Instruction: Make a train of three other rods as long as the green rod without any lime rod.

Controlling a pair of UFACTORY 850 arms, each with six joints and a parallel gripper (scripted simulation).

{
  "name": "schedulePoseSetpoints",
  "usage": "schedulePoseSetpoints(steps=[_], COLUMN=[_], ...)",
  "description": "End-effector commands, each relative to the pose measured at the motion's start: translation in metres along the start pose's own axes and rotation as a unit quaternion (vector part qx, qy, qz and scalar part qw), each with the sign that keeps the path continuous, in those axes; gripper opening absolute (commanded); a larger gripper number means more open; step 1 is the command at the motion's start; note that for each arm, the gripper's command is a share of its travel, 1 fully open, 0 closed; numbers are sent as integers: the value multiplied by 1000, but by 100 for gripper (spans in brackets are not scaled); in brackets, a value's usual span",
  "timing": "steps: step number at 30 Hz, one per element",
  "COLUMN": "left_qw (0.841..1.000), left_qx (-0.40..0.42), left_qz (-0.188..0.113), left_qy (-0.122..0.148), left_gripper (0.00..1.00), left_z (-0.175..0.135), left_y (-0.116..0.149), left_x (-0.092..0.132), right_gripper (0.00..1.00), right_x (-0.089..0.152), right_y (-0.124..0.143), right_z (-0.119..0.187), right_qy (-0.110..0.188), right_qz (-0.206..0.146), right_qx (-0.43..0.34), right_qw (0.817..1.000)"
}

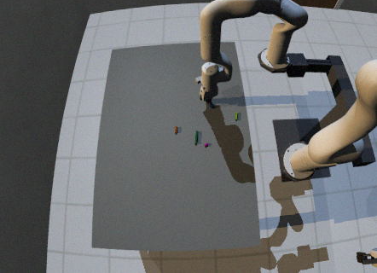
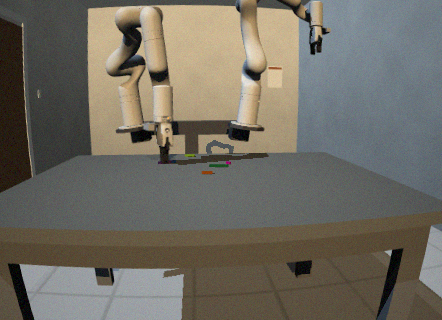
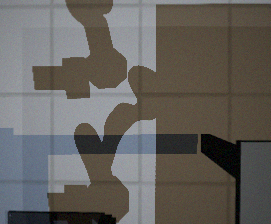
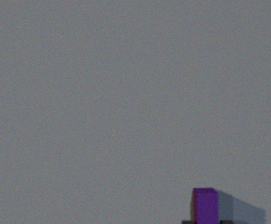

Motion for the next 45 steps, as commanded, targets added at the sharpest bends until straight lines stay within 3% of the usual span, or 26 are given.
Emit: schedulePoseSetpoints(steps=[1,44,45], left_qw=[1000,1000,1000], left_qx=[0,0,0], left_qz=[1,1,1], left_qy=[0,0,0], left_gripper=[100,100,100], left_z=[0,0,0], left_y=[0,0,0], left_x=[1,1,1], right_gripper=[6,6,10], right_x=[1,1,1], right_y=[0,3,3], right_z=[-1,-2,-2], right_qy=[-1,-1,-1], right_qz=[0,0,0], right_qx=[0,0,0], right_qw=[1000,1000,1000])
Point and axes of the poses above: on each arm, the point where the finger pads meet when closed, its own x axis back along the fingers, its own z axis across the jaws, y = z × x, the point moved 6 cm from there along x, back along the fingers, and after that the axes turned 15 degrees about x, right-handed, at the moved point
